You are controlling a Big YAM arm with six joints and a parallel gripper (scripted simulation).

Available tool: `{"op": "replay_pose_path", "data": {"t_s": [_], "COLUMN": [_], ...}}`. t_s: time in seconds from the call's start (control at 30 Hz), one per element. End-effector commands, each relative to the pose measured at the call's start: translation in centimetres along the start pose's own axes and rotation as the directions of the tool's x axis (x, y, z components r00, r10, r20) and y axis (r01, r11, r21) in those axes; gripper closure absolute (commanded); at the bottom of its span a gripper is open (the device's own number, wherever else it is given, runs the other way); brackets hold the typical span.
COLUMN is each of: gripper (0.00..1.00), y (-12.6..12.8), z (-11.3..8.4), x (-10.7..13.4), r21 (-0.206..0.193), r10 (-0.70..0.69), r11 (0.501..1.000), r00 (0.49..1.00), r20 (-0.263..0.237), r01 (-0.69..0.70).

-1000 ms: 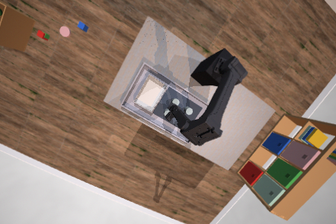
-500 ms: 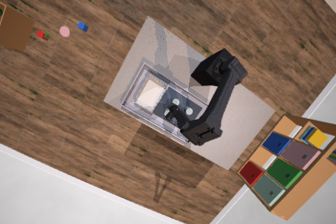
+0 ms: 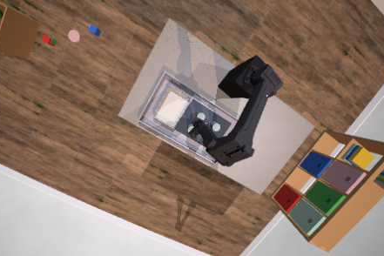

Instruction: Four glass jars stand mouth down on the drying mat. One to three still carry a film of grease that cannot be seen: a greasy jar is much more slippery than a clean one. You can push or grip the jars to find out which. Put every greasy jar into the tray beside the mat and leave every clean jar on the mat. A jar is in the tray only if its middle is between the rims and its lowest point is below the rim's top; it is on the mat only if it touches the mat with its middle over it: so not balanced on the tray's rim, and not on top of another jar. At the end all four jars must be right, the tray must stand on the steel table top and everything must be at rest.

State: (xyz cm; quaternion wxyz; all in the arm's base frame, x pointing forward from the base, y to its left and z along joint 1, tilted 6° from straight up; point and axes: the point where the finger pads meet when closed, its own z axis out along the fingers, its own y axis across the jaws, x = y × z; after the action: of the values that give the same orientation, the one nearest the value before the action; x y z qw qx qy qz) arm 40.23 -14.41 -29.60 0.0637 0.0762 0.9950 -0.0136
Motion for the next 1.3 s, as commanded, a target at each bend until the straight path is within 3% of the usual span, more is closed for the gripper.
{"op": "replay_pose_path", "data": {"t_s": [0.0, 1.27], "gripper": [1.0, 1.0], "y": [-0.09, -0.09], "z": [-0.16, -0.16], "x": [1.39, 1.82], "r21": [-0.006, -0.006], "r10": [-0.004, -0.004], "r11": [1.0, 1.0], "r00": [1.0, 1.0], "r20": [-0.019, -0.019], "r01": [0.003, 0.003]}}
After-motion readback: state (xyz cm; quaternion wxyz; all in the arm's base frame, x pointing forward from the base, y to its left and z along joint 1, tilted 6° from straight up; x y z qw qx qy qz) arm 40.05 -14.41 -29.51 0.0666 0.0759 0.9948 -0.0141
